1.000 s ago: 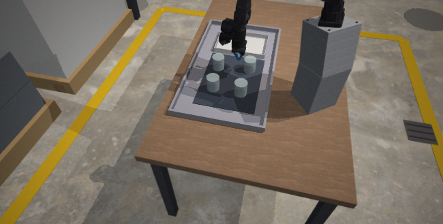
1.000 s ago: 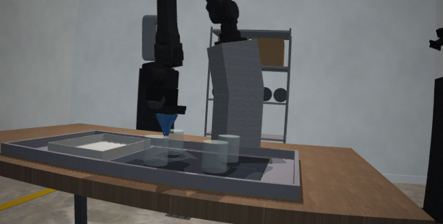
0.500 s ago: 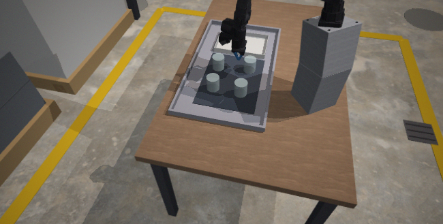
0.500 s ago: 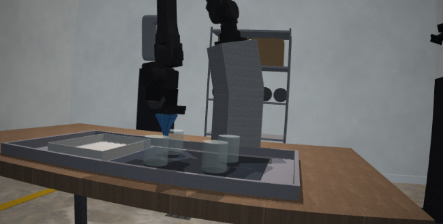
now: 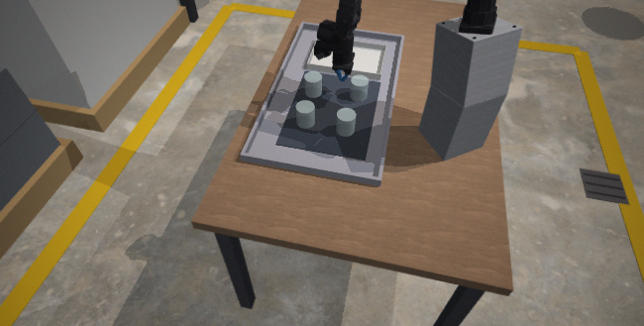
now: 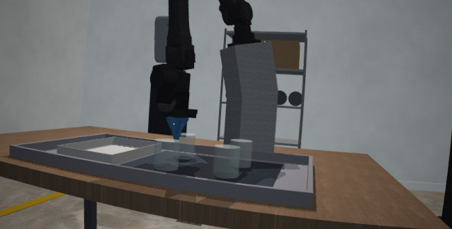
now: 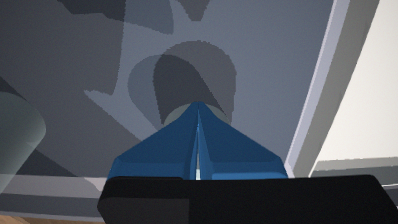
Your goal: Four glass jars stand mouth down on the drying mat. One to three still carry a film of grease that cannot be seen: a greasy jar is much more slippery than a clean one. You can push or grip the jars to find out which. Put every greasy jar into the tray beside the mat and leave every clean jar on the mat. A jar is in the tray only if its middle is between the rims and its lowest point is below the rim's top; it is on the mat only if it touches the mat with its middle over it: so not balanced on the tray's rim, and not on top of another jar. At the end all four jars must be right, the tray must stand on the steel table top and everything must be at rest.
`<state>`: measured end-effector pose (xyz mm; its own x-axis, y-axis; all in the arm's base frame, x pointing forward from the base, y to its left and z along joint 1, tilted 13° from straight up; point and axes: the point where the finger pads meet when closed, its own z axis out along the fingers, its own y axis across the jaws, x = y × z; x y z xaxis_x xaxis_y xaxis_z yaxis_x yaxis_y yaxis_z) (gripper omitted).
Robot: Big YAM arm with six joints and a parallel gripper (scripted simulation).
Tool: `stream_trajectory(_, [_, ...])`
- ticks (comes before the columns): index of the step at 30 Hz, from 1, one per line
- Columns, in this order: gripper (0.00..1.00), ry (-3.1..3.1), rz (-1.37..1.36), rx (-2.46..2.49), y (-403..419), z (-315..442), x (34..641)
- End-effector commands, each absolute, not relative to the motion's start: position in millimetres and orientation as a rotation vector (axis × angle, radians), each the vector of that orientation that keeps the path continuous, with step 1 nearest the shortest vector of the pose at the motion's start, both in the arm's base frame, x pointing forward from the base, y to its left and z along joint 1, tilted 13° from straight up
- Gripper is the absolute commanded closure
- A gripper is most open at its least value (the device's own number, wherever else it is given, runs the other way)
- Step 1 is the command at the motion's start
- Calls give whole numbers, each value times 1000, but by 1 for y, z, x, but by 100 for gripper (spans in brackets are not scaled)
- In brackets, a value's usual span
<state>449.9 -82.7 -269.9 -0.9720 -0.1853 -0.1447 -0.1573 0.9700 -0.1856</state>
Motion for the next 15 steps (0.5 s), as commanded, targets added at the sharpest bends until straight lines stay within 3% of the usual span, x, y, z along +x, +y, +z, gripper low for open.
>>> stream_trajectory(1, [100, 2966, -253, -270, -85, -279, 442])
stream_trajectory(15, [100, 2966, -253, -270, -86, -279, 440])
